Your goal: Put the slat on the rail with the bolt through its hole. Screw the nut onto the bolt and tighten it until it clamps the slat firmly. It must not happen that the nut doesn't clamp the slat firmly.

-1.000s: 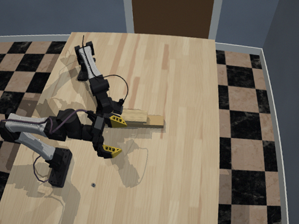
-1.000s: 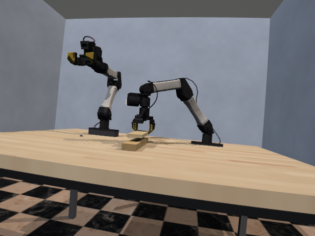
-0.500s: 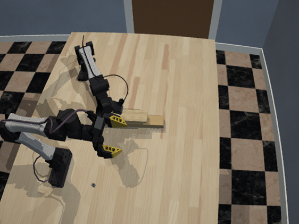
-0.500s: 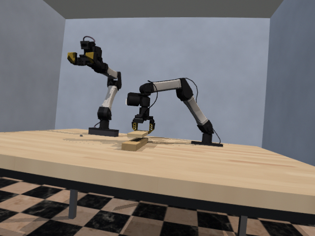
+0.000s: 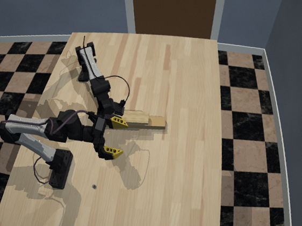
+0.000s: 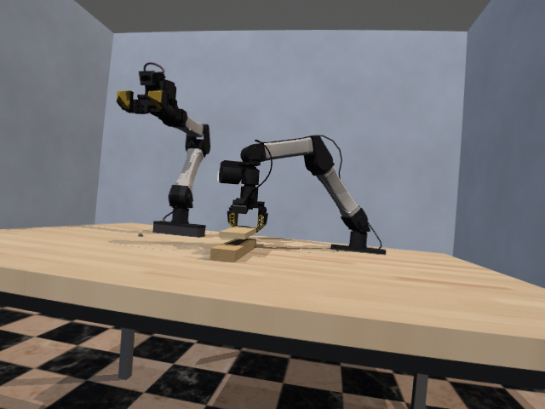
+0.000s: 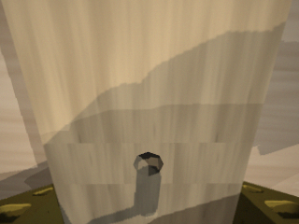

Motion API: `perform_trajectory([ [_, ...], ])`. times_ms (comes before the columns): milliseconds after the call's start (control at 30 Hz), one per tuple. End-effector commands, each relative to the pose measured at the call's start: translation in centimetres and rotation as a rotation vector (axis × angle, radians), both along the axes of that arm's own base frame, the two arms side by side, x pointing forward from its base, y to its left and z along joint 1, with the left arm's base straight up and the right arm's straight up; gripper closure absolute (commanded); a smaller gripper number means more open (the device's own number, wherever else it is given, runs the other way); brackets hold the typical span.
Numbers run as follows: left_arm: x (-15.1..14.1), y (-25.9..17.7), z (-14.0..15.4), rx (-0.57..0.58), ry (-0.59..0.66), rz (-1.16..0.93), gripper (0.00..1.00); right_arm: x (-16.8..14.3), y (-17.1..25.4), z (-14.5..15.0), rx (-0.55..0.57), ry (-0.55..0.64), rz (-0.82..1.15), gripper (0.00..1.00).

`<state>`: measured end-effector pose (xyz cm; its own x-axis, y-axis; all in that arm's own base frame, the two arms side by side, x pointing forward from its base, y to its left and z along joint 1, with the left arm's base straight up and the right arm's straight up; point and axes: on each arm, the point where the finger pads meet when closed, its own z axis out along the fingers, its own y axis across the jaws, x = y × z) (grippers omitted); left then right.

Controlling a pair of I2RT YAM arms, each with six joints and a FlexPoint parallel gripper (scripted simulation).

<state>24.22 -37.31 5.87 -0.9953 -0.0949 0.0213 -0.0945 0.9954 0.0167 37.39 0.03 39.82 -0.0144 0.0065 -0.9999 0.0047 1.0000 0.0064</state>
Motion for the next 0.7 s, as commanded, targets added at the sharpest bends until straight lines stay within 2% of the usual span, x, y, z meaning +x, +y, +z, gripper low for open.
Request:
perform_trajectory([
  [0,0.38,-0.64,1.09,-0.027,-0.031,-0.002,0.33,0.09,-0.03,0.66,-0.006,-0.022,0.005,0.00],
  [667,0.34,-0.73,1.38,-0.036,-0.037,-0.003,0.33,0.09,-0.03,0.66,-0.006,-0.022,0.005,0.00],
])
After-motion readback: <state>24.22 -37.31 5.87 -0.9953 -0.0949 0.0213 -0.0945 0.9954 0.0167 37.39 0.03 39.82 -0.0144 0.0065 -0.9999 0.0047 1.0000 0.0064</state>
